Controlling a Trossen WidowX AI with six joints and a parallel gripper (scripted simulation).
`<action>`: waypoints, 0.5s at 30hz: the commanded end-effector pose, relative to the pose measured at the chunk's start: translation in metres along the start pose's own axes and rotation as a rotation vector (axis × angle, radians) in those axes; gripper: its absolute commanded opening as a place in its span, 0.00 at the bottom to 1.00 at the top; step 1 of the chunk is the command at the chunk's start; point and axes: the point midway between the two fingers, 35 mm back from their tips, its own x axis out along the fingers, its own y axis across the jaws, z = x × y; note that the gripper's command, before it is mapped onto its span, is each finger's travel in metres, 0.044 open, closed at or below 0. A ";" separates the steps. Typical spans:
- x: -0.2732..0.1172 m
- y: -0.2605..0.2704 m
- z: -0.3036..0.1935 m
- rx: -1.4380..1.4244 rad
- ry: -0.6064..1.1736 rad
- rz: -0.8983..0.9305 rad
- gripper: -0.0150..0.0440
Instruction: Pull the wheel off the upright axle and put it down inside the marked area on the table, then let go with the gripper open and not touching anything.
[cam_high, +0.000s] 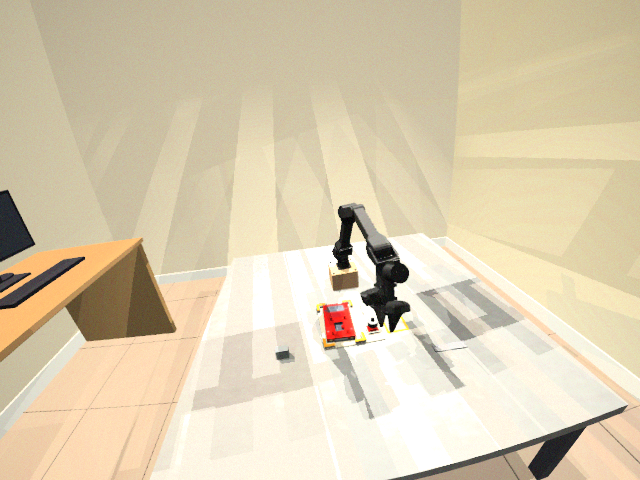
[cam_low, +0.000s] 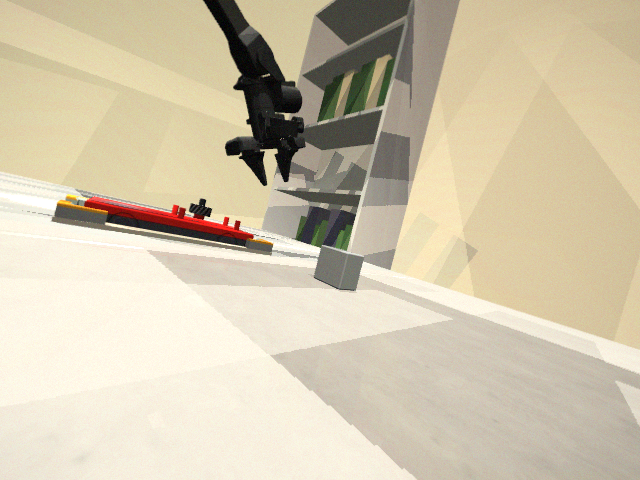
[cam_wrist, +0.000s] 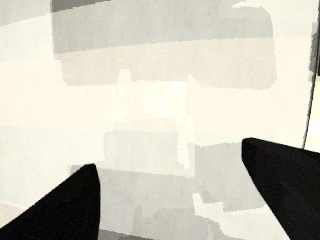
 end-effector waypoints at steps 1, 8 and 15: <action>-0.014 -0.069 -0.013 0.078 0.086 -0.225 0.76; -0.038 -0.135 -0.023 0.168 0.142 -0.451 0.76; -0.038 -0.135 -0.023 0.168 0.142 -0.451 0.76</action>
